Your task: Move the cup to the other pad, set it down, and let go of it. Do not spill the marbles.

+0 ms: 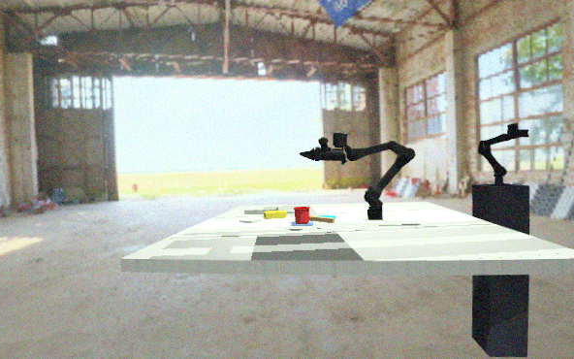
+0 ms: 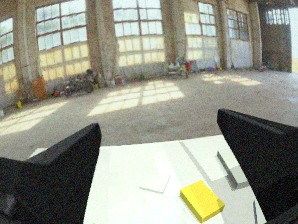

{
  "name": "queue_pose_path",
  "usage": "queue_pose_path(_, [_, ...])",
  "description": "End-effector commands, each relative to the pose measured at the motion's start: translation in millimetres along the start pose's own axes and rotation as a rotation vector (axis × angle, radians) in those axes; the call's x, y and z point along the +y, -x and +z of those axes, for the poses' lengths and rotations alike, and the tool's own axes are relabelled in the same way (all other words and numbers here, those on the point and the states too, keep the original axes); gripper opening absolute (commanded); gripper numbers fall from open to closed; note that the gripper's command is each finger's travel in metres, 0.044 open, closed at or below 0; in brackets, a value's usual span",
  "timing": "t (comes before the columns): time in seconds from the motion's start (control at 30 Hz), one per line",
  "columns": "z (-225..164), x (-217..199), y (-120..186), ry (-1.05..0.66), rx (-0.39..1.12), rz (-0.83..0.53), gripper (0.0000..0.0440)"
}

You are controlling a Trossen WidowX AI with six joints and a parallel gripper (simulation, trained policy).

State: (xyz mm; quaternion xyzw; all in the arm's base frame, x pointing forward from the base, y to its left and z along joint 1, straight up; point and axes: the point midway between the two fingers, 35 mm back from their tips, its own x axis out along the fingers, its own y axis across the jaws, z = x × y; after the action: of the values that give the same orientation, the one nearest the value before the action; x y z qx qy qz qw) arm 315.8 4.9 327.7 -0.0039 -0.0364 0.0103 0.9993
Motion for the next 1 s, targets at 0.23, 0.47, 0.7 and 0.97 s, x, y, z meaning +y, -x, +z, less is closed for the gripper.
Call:
queue_pose_path(0.23, [2,2,-5,-0.008,0.038,0.000,0.0190])
queue_pose_path(0.47, [4,5,-11,-0.043,0.097,0.000,0.0071])
queue_pose_path(0.7, [6,11,-20,-0.106,0.163,0.011,0.0102])
queue_pose_path(0.97, [7,18,-30,-0.184,0.247,0.018,0.0121])
